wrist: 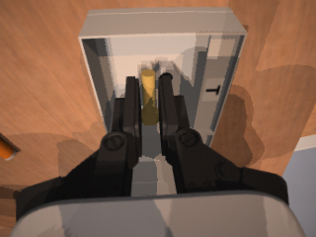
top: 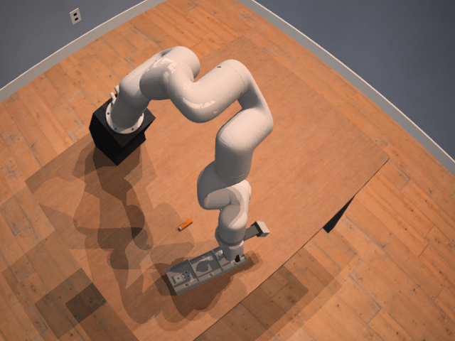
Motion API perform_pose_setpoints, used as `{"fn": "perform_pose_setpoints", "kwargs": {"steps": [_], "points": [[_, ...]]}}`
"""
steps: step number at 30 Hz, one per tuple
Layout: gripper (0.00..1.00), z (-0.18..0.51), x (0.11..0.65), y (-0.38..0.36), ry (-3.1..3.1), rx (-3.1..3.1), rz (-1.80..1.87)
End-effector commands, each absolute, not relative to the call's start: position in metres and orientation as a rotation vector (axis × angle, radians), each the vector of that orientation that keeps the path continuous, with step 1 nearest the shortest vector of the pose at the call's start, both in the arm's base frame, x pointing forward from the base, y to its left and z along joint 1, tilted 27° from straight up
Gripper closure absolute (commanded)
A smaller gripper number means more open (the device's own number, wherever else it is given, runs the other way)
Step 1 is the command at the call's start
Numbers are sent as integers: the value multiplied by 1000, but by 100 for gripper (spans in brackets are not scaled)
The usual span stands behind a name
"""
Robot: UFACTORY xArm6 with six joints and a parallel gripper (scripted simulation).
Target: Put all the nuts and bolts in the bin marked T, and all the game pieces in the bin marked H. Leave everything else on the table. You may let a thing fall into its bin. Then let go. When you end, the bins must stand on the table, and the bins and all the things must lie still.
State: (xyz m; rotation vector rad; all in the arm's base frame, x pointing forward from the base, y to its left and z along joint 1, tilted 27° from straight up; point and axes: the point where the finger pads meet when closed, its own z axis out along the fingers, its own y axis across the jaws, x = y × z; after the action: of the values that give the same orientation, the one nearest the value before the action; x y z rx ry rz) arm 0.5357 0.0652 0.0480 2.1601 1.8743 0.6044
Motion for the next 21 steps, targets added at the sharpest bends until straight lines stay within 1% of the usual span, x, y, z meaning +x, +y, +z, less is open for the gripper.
{"fn": "perform_pose_setpoints", "kwargs": {"steps": [1, 11, 12, 21], "points": [[100, 49, 538, 65, 1873, 2156, 617], [100, 49, 538, 66, 1873, 2156, 617], [71, 49, 538, 66, 1873, 2156, 617], [71, 49, 538, 66, 1873, 2156, 617]]}}
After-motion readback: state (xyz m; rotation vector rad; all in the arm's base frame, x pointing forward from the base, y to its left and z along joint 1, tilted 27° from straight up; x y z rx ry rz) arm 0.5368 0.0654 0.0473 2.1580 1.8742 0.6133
